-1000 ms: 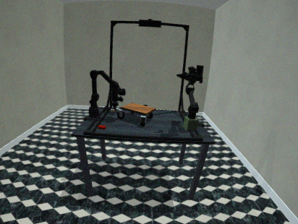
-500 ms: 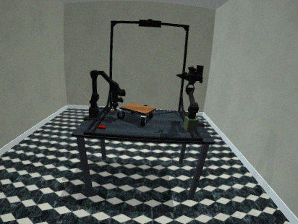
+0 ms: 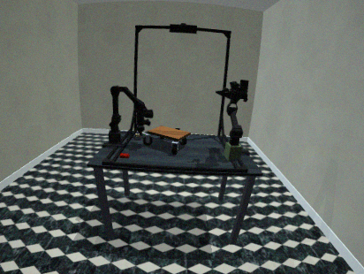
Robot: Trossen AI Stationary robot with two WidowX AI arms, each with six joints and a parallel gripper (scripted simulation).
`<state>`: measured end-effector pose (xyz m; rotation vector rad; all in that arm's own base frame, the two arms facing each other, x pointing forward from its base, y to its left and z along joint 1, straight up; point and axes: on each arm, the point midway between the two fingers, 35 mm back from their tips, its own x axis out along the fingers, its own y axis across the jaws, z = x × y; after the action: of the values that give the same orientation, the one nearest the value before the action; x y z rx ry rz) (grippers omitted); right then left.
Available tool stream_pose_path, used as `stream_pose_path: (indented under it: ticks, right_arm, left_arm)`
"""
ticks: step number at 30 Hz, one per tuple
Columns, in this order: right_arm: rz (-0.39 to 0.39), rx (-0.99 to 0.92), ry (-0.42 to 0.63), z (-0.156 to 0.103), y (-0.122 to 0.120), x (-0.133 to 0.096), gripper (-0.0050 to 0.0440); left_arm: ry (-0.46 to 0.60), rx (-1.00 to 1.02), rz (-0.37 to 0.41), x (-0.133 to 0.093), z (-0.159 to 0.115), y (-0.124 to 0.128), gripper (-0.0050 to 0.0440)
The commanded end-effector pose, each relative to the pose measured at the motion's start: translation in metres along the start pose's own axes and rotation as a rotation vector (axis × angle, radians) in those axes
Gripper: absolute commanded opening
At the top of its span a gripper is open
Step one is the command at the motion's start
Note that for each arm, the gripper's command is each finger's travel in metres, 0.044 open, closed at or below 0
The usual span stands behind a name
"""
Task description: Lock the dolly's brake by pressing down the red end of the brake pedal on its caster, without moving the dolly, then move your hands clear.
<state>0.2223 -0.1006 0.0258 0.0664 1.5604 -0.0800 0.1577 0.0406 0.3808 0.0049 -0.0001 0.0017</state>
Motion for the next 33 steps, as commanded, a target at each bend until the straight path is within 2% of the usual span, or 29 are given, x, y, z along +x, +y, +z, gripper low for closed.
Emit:
stream_pose_path:
  ticks: [1,33]
  right_arm:
    - [0.008,0.001,0.010,-0.0024,0.0017,0.0036,0.0000]
    - [0.008,0.001,0.010,-0.0026,0.0018,0.0084,0.0000]
  left_arm:
    - [0.000,-0.005,-0.002,-0.0002,0.0002,-0.0007,0.0440]
    - [0.000,-0.005,-0.002,-0.0002,0.0002,-0.0007,0.0440]
